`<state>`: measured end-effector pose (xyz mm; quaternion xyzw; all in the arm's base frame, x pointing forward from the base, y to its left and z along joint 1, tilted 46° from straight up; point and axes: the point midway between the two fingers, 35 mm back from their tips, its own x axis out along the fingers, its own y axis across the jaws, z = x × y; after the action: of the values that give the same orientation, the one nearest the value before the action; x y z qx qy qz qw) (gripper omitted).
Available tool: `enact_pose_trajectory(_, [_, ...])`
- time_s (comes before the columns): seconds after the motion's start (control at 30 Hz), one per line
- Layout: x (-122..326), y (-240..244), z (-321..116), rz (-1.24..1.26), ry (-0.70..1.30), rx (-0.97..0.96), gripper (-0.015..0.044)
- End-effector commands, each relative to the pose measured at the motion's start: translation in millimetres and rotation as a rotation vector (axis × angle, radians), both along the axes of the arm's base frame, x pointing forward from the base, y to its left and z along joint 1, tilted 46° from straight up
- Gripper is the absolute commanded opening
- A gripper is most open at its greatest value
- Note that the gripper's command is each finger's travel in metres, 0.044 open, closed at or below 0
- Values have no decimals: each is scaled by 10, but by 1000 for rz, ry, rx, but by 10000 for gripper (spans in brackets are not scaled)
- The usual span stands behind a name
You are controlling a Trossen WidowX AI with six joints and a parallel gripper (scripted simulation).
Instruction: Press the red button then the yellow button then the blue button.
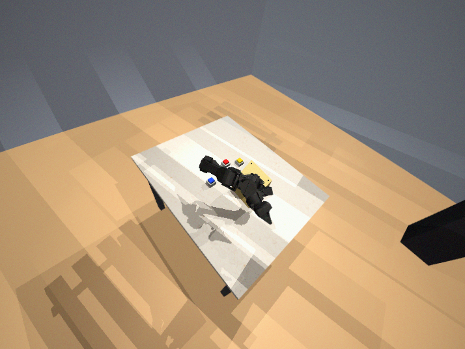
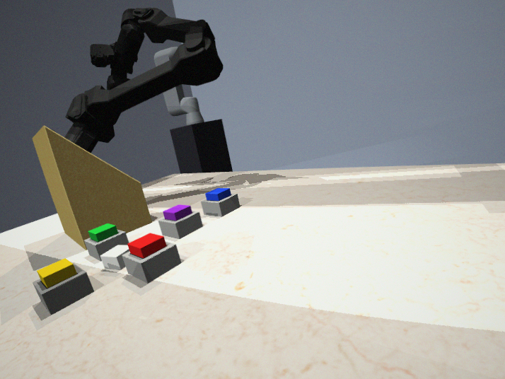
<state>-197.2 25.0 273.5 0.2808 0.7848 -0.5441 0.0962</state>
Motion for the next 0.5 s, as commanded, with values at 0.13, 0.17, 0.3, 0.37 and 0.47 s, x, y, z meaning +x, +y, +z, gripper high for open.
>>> enact_pose_trajectory(0.13, [-150, -558, -167, 217, -93, -71, 400])
enact_pose_trajectory(0.17, [-163, -724, -218, 277, -123, -90, 400])
enact_pose_trajectory(0.3, [-84, -1391, -434, 502, -260, -152, 400])
enact_pose_trajectory(0.37, [35, -1710, -547, 608, -337, -175, 400])
enact_pose_trajectory(0.47, [302, -2149, -720, 752, -463, -198, 400])
